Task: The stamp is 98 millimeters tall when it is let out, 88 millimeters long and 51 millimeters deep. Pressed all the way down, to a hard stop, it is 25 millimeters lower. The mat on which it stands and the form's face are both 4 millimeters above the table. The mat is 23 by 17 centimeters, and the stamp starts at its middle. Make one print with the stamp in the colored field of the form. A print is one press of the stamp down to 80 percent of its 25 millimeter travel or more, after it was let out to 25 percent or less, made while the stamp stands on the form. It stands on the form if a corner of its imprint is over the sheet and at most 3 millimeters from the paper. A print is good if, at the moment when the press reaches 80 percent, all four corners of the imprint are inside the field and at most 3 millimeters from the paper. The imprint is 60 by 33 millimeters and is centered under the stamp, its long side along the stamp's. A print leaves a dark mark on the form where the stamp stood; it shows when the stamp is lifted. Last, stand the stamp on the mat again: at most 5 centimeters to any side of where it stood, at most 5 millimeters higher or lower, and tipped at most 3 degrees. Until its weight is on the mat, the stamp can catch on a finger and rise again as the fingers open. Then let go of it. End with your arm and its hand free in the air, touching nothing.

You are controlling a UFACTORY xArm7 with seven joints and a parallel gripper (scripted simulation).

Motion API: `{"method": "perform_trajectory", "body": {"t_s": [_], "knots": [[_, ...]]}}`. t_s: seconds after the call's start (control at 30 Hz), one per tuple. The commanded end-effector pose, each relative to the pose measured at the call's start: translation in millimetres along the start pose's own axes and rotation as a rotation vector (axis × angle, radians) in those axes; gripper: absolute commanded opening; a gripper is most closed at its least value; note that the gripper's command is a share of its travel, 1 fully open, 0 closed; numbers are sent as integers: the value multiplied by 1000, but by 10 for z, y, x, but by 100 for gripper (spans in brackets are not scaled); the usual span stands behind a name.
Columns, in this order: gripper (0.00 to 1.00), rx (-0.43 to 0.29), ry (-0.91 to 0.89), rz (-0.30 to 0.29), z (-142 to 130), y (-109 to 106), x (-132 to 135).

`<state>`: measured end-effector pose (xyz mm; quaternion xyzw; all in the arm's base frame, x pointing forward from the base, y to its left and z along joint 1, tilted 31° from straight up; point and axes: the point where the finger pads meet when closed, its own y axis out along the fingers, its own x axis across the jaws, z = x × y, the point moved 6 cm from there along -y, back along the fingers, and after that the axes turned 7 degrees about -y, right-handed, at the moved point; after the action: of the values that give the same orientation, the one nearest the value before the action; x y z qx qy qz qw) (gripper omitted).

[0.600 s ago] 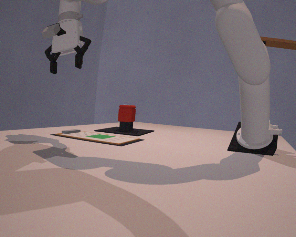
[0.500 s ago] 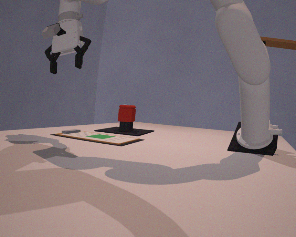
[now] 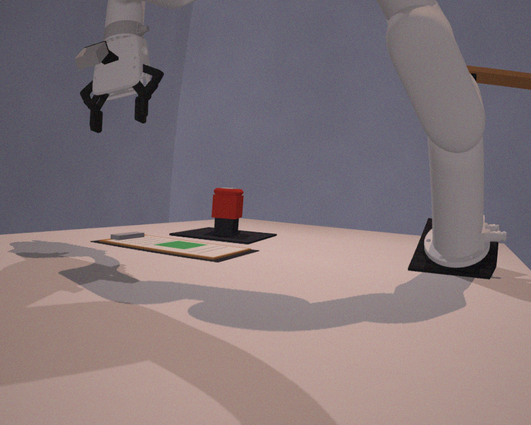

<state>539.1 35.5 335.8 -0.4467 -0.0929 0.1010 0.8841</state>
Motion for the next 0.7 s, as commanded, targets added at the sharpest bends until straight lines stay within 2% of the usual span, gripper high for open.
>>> {"method": "perform_trajectory", "body": {"t_s": [0.0, 0.07, 0.13, 0.23, 0.43, 0.5, 0.53, 0.67], "knots": [[100, -3, -2, -7, -38, -24, 1], [100, -6, -9, -19, -248, -20, -11], [100, -14, -26, -44, -687, -12, -64], [100, -32, -49, -76, -969, -4, -146], [100, -59, -75, -107, -1720, 20, -386], [100, -59, -75, -107, -1720, 20, -386], [100, -74, -87, -119, -2061, 39, -531], [100, -89, -99, -128, -2440, 62, -712]]}}
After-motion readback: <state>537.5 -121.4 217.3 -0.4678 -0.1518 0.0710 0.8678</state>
